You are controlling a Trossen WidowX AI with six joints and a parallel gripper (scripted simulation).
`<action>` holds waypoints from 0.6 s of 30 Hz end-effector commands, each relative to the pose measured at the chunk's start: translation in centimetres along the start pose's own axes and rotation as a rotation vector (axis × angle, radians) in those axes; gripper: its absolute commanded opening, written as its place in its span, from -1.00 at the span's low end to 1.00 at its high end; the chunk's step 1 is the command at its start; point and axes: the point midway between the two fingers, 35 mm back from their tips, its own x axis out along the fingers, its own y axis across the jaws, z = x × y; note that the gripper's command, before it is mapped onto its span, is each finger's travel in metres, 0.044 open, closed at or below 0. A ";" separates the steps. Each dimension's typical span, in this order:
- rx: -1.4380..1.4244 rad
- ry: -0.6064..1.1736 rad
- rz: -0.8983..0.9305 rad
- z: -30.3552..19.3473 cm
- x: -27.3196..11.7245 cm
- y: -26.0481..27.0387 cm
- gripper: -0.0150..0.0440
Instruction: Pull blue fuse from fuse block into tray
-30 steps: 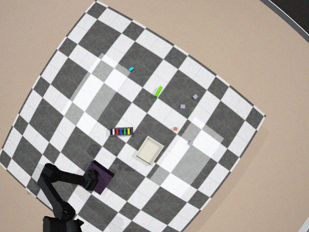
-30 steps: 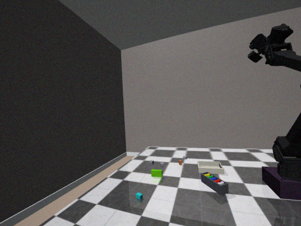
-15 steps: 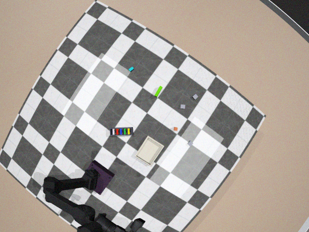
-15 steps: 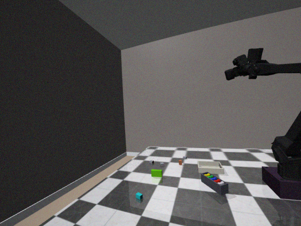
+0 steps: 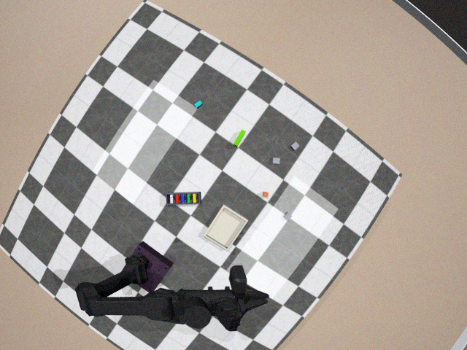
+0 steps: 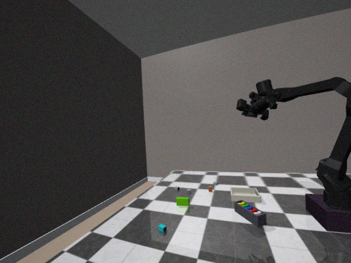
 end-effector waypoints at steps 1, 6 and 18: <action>0.224 0.228 0.022 -7.2 1.2 2.7 -0.24; 0.410 0.432 -0.024 -13.8 1.1 4.7 -0.24; 0.753 0.835 -0.374 -28.8 -4.0 7.4 -0.24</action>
